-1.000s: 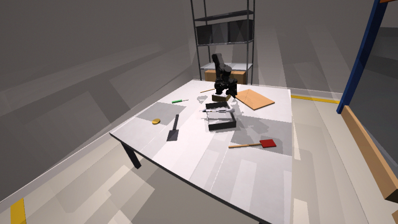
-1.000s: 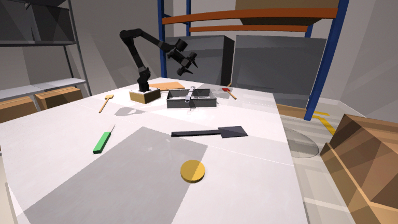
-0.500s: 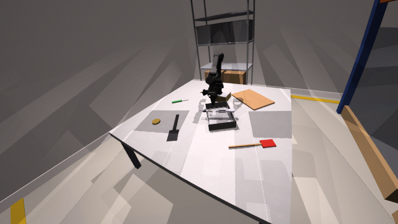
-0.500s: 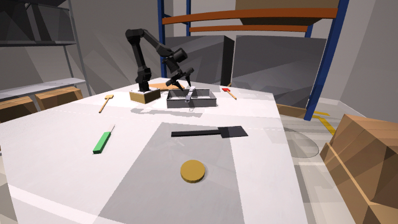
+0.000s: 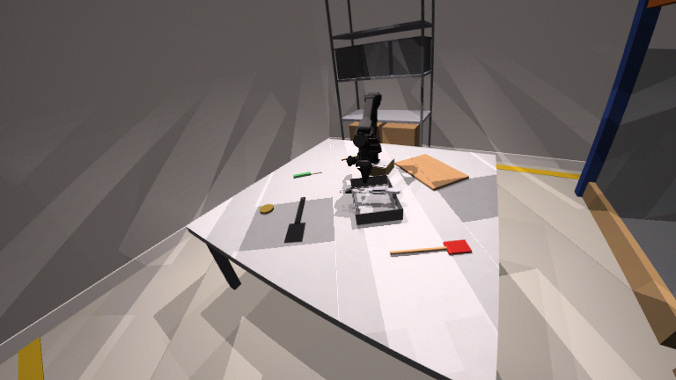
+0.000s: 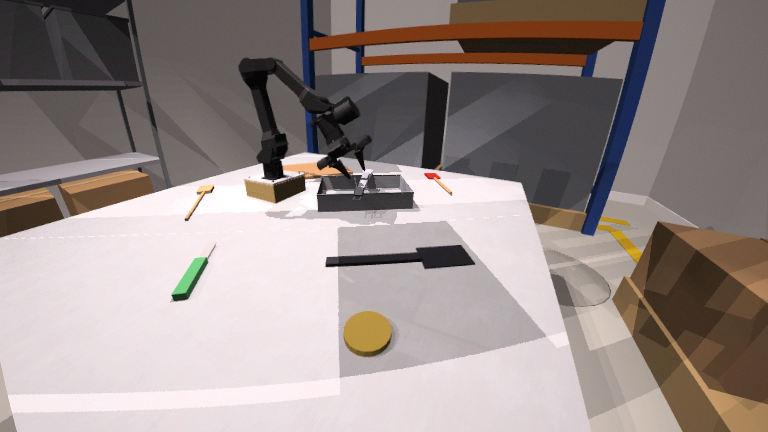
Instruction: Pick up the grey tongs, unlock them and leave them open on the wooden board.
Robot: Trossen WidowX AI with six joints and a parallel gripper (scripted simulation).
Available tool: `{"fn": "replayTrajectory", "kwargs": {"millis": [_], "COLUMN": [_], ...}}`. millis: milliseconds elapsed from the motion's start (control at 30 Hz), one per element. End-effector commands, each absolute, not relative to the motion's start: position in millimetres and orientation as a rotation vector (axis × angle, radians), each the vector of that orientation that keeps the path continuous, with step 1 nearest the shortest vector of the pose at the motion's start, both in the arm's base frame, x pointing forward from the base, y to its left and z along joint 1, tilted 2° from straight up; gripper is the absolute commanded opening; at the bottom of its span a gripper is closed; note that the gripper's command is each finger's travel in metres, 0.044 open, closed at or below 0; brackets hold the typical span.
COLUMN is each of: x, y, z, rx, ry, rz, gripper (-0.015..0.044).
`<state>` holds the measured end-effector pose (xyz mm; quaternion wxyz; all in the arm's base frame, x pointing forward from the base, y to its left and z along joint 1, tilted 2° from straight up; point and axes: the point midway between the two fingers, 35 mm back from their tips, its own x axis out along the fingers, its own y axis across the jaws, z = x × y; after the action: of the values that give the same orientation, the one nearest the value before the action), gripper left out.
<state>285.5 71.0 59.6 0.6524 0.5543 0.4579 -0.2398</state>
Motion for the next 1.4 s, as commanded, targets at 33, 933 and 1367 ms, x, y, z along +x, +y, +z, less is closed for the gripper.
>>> {"fn": "replayTrajectory", "kwargs": {"millis": [33, 933, 1367], "x": [290.2, 311.9, 319.5], "y": [72.0, 81.1, 85.1], "z": [54.1, 16.5, -3.1], "rx": [1.259, 1.260, 1.261], "ry": [1.035, 1.034, 1.033], "rz": [-0.548, -0.547, -0.546], "gripper": [0.0260, 0.0260, 0.0260]}}
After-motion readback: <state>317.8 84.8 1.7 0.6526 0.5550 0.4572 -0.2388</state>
